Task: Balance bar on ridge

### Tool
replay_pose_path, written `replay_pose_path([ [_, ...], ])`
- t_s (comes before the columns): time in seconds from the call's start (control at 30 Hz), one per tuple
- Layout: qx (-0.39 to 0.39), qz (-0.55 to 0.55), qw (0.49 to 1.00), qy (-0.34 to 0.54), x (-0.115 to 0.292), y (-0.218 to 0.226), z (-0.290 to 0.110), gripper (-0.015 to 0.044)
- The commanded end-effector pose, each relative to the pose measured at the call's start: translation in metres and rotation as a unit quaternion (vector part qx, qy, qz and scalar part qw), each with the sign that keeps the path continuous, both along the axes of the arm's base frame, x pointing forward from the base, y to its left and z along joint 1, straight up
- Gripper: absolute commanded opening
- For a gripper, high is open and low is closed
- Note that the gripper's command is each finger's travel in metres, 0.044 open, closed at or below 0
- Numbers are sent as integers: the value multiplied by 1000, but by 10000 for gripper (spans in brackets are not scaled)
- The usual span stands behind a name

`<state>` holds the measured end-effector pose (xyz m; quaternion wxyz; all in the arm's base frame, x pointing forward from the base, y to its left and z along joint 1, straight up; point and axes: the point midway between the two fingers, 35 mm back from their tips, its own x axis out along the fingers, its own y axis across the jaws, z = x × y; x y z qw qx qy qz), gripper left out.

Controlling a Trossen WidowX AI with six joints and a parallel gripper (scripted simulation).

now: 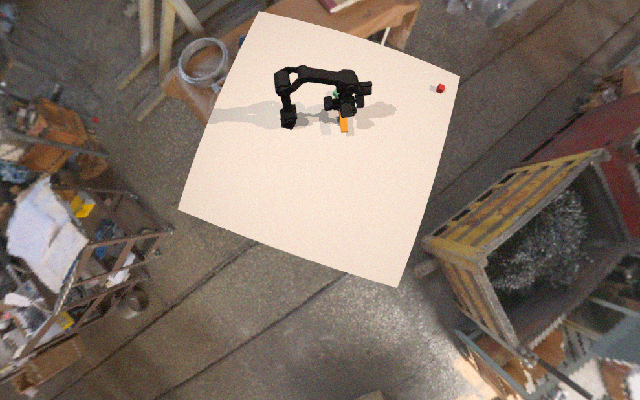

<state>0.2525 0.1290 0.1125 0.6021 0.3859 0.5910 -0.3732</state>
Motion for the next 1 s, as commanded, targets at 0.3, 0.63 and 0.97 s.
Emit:
replay_pose_path([
  [0.3,2,0,1000,1,0,1,-1,0],
  [0.63,2,0,1000,1,0,1,-2,0],
  [0.97,2,0,1000,1,0,1,-3,0],
])
